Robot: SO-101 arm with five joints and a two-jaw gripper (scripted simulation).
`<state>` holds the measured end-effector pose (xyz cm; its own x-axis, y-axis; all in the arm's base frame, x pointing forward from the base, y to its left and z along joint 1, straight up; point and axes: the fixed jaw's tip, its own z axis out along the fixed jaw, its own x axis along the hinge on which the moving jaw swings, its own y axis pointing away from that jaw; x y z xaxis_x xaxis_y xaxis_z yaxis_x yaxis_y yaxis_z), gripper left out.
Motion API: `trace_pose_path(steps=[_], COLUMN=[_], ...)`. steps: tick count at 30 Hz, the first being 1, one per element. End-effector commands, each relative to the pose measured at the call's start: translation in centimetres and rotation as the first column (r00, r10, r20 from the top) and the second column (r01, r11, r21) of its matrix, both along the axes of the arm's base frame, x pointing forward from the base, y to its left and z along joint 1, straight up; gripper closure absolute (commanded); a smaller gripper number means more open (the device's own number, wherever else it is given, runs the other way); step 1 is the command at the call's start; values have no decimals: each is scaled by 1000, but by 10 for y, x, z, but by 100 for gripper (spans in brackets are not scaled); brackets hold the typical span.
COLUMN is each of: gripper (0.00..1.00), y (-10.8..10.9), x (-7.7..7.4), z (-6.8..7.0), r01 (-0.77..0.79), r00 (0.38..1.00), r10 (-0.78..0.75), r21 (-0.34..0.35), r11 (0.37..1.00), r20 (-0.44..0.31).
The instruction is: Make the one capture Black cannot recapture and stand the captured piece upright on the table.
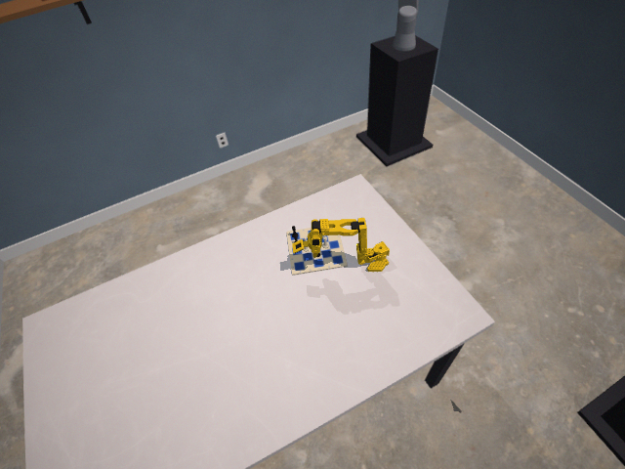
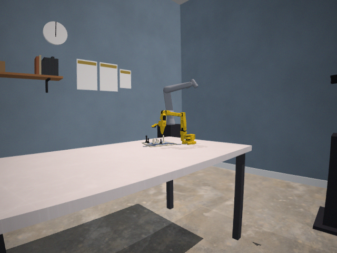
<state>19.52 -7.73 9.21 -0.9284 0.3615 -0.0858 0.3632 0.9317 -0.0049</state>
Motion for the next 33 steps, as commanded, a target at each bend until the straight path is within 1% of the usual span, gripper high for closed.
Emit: trace_pose_path(steps=[1,2,3,6,10,13,15,26,33], gripper=[98,98,97,93,89,87,87,87,87], y=[-7,-7,-11,-26,-43,-49,-50,-50,-50], x=[-2,-2,-4,-11,-22,-28,-29,-29,-32], z=[4,4,5,8,9,10,10,10,5], r01=[47,47,72,166,288,337,346,347,355], r00=[997,997,993,967,909,878,872,872,870], r10=[-46,-46,-69,-146,-227,-253,-257,-258,-265], r21=[-25,-25,-37,-81,-132,-150,-154,-154,-154], r11=[999,999,997,983,949,929,925,925,922], r20=[64,64,95,209,351,406,416,417,417])
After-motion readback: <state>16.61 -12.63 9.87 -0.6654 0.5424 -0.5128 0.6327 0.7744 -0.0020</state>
